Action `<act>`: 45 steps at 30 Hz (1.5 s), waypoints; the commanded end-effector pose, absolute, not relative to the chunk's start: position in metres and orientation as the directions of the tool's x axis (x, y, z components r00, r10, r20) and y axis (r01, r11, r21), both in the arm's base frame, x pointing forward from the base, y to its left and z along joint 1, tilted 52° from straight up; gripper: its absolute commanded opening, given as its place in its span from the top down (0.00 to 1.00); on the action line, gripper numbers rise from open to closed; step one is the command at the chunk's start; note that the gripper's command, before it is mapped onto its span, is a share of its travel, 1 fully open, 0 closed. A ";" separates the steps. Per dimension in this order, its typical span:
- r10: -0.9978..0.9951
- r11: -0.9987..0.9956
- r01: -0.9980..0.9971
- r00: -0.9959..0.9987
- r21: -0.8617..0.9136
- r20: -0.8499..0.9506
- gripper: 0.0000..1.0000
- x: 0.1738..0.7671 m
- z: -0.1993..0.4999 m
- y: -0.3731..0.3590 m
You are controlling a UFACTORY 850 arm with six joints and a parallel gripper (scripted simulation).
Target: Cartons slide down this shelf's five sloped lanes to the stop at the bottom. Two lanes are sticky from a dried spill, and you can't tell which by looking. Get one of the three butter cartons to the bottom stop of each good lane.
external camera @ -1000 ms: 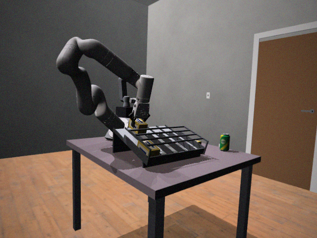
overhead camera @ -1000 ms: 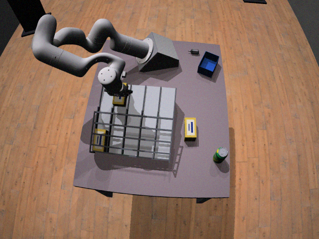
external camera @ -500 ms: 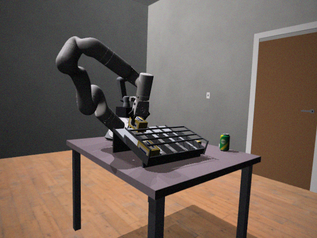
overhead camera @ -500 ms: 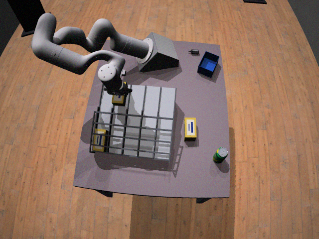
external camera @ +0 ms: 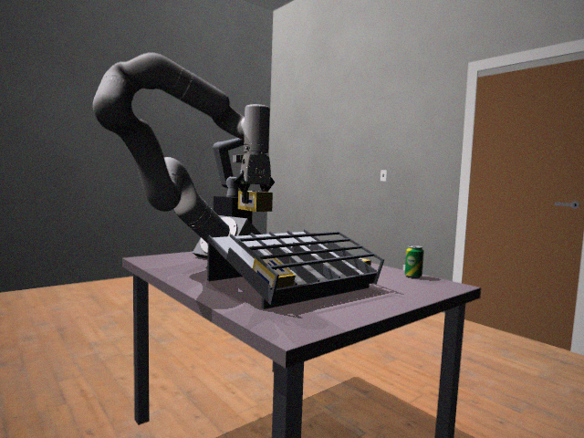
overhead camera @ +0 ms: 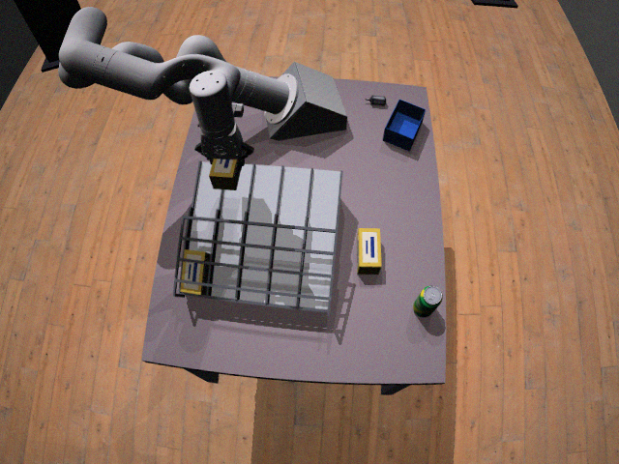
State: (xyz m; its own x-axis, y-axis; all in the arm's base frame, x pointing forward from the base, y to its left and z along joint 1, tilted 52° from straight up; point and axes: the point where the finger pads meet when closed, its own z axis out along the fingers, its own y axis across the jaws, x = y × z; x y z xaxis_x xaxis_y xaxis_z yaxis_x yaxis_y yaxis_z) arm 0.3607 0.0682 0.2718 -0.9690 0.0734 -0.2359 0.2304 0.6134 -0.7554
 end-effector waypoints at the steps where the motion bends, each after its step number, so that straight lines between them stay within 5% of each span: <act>1: 0.074 0.614 0.231 -0.969 -0.754 -0.237 1.00 0.389 0.226 0.113; 45: 0.074 0.615 0.232 -0.969 -0.754 -0.237 1.00 0.401 0.187 0.089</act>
